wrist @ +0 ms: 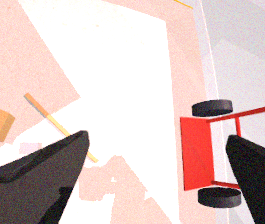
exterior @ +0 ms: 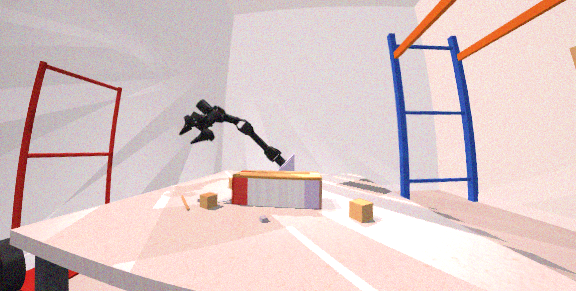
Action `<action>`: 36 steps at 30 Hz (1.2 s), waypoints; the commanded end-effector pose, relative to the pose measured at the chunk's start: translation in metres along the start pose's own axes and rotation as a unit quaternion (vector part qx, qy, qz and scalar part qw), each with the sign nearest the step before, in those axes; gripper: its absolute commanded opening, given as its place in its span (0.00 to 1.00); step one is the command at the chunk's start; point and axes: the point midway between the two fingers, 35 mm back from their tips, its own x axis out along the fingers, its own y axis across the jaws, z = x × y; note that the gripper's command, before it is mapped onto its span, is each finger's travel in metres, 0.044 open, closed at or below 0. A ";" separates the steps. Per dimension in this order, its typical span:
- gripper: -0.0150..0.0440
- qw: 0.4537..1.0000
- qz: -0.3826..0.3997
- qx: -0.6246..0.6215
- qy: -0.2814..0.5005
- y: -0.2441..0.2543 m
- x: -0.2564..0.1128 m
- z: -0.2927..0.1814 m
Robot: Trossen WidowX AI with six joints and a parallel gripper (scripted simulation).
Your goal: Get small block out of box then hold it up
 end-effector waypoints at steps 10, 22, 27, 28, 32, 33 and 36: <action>0.93 0.961 0.209 -0.184 -0.009 0.216 -0.028 0.060; 0.93 0.844 0.327 -0.423 0.042 0.393 -0.121 0.028; 0.93 0.772 0.329 -0.538 0.082 0.443 -0.166 -0.010; 0.93 0.753 0.325 -0.565 0.093 0.451 -0.176 -0.020; 0.93 0.681 0.288 -0.660 0.134 0.472 -0.210 -0.056; 0.93 0.672 0.281 -0.671 0.139 0.473 -0.214 -0.060; 0.93 0.668 0.279 -0.675 0.141 0.474 -0.215 -0.061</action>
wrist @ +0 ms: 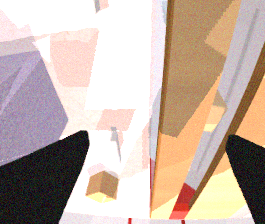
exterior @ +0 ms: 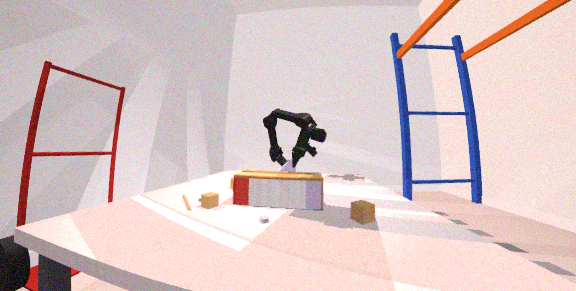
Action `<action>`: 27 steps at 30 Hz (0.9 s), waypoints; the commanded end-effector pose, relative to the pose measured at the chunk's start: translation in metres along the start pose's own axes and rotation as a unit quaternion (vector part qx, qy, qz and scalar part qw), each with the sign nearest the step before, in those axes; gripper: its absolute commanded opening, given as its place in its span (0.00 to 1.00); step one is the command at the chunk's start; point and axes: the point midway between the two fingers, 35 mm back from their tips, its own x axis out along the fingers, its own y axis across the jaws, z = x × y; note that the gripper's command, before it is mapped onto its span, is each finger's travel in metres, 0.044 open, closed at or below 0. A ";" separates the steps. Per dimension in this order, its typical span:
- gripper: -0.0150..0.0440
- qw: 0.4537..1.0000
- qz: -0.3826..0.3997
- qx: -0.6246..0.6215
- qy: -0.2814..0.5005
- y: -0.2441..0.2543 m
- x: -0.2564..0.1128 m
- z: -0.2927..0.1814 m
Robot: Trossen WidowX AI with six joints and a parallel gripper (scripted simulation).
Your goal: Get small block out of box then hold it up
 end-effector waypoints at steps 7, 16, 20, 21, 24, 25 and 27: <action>0.93 1.000 0.005 -0.005 0.015 0.003 0.006 0.000; 0.93 1.000 0.005 -0.005 0.014 0.002 0.019 0.006; 0.93 1.000 0.006 -0.006 0.014 0.002 0.025 0.008; 0.93 1.000 0.006 -0.006 0.014 0.002 0.027 0.009; 0.93 1.000 0.006 -0.006 0.014 0.001 0.031 0.011; 0.93 1.000 0.006 -0.006 0.014 0.001 0.033 0.012; 0.93 1.000 0.006 -0.006 0.014 0.001 0.036 0.013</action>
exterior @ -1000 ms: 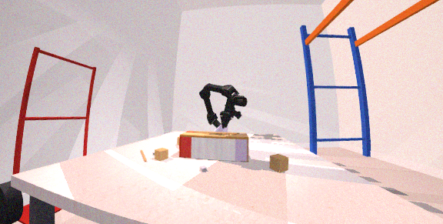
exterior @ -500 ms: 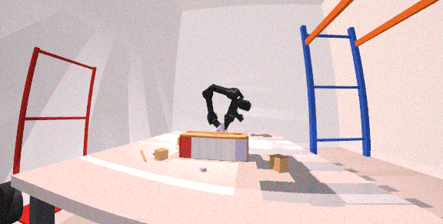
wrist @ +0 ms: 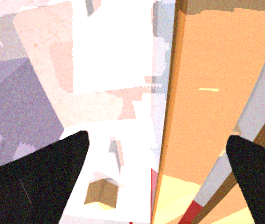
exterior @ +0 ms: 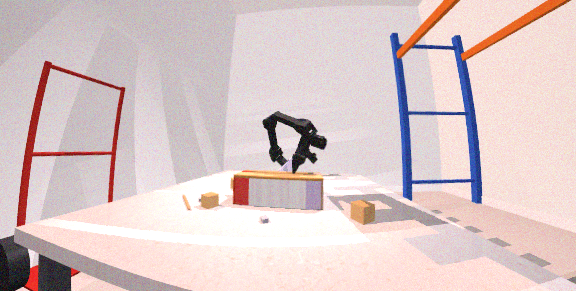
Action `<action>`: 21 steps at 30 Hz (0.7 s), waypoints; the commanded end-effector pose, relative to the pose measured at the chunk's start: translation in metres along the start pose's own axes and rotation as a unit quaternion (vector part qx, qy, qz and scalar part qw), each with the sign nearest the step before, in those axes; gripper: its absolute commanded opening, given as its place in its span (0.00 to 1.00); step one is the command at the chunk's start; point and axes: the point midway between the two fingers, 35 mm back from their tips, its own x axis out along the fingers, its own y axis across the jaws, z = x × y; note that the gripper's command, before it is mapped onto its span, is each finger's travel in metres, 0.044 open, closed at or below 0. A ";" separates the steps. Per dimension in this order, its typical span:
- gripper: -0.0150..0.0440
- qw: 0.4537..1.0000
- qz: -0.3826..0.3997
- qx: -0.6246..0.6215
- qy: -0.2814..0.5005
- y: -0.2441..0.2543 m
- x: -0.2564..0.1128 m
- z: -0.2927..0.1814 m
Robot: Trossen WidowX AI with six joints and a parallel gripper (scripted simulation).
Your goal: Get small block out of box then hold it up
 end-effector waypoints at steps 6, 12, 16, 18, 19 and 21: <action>0.93 1.000 -0.001 -0.004 0.002 0.000 0.014 0.006; 0.93 1.000 0.000 -0.004 0.002 0.000 0.023 0.010; 0.93 1.000 0.000 -0.004 0.003 0.000 0.029 0.012; 0.93 1.000 0.000 -0.004 0.003 0.001 0.032 0.013; 0.93 1.000 0.000 -0.004 0.003 0.001 0.034 0.014; 0.93 1.000 0.000 -0.004 0.003 0.001 0.037 0.015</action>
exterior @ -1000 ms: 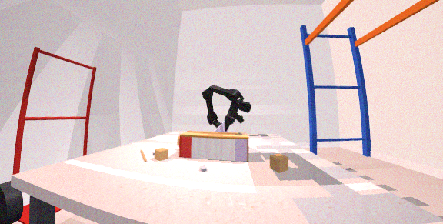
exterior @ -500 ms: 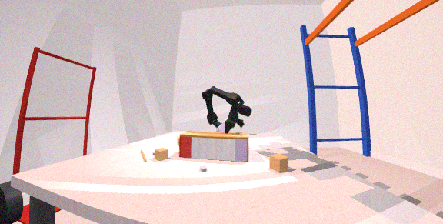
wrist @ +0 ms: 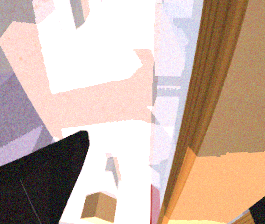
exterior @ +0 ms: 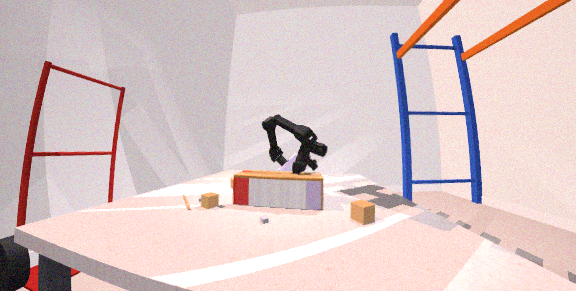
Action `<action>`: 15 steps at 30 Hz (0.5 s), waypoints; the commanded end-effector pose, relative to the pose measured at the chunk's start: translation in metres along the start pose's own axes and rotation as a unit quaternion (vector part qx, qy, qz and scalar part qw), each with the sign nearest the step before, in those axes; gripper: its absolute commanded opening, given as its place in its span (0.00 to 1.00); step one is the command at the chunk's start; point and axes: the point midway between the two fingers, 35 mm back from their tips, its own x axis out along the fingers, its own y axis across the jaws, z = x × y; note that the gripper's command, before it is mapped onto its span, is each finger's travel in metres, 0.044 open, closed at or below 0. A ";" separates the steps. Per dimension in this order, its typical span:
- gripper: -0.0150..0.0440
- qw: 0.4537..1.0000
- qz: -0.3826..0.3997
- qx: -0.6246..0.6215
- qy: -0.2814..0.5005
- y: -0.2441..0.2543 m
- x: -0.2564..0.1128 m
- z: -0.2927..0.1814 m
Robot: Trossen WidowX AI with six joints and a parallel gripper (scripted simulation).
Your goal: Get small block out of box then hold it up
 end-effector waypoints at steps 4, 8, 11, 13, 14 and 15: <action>0.93 1.000 0.000 0.000 0.000 0.000 0.005 0.002; 0.93 1.000 0.000 0.000 0.000 0.000 0.005 0.000; 0.93 1.000 0.000 -0.001 0.001 0.000 0.008 -0.005; 0.93 1.000 0.000 -0.001 0.001 0.000 0.009 -0.008; 0.93 1.000 0.000 -0.001 0.001 0.000 0.010 -0.010; 0.93 1.000 0.000 -0.001 0.001 0.000 0.010 -0.011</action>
